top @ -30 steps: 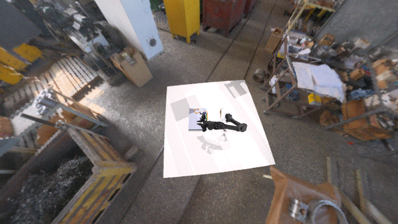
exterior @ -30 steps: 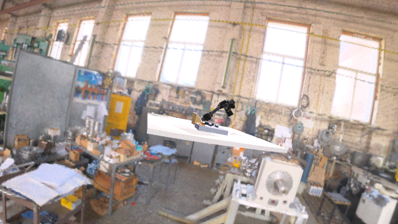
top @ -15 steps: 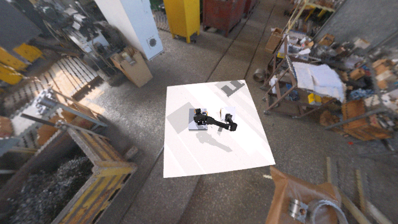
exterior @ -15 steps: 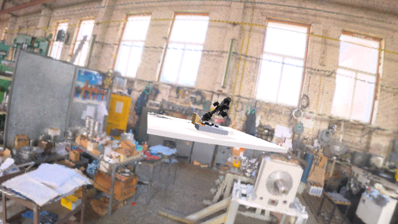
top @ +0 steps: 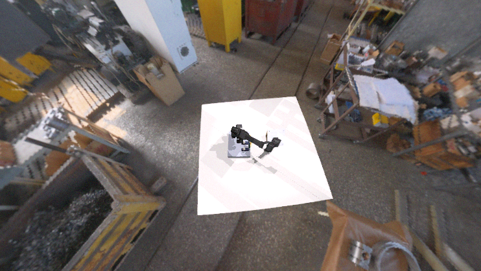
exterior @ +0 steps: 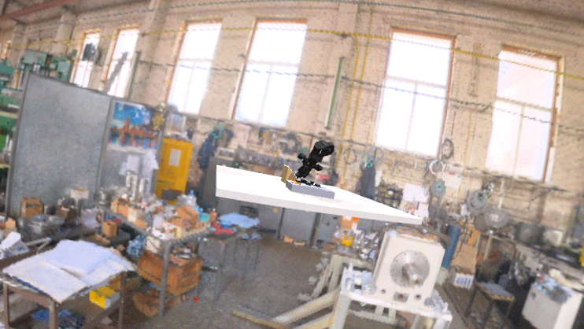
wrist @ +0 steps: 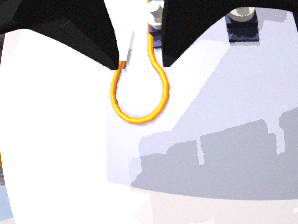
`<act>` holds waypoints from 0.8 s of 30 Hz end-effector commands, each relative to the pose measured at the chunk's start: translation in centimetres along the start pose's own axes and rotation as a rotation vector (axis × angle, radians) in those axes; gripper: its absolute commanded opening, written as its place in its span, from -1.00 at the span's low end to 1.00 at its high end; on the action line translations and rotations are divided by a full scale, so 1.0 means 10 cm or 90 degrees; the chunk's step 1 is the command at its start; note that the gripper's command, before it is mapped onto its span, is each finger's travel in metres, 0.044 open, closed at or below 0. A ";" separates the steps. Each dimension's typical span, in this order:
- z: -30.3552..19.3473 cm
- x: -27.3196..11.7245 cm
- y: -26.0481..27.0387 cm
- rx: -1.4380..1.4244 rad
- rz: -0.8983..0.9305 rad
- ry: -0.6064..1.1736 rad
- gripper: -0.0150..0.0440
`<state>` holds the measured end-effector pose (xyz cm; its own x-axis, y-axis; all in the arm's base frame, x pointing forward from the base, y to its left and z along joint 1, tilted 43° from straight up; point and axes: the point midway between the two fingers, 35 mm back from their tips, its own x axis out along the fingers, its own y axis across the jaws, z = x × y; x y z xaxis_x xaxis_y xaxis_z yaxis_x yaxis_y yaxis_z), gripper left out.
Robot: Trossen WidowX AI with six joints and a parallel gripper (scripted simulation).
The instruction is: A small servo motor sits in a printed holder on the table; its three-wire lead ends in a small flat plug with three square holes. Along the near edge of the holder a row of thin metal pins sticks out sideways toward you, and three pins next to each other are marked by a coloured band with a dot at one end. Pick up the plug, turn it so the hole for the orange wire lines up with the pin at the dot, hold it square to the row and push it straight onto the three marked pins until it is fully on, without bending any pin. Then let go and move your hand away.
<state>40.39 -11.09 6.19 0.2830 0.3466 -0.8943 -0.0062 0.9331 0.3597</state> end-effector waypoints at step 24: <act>-0.57 0.74 -0.48 0.182 0.214 0.186 -0.10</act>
<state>37.13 -13.02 -3.12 0.0319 0.6688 -0.7427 0.2151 0.7211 0.6586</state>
